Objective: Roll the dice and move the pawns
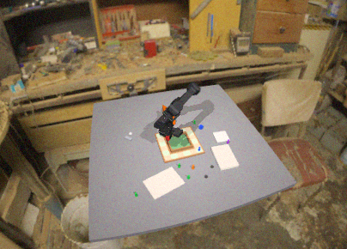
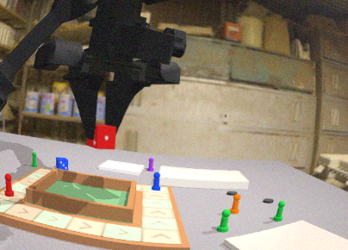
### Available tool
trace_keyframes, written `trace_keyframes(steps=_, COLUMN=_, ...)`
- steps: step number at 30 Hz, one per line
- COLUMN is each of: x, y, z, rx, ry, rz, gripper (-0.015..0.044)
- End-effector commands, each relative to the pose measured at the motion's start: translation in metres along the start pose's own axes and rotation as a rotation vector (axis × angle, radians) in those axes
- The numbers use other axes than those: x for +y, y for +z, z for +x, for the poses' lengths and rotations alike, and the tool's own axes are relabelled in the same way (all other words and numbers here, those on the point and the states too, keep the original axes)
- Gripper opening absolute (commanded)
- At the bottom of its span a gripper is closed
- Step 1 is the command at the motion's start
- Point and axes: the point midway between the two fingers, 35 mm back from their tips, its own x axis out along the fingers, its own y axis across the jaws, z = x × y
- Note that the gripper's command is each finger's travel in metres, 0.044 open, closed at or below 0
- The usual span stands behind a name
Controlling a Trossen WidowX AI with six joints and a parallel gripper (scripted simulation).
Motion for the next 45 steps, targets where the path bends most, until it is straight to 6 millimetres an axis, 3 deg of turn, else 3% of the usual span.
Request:
trace_keyframes(steps=1, x=0.006, y=-0.012, z=0.003, rx=0.001, ry=0.007, rz=0.112, gripper=0.0)
trace_keyframes(steps=23, x=0.028, y=-0.085, z=0.026, rx=0.02, ry=0.01, rz=0.739, gripper=0.0)
trace_keyframes(steps=31, x=0.026, y=-0.088, z=0.029, rx=-0.012, ry=-0.029, rz=0.758, gripper=0.0)
trace_keyframes(steps=45, x=0.017, y=-0.092, z=0.041, rx=-0.405, ry=-0.287, rz=0.744, gripper=0.0)
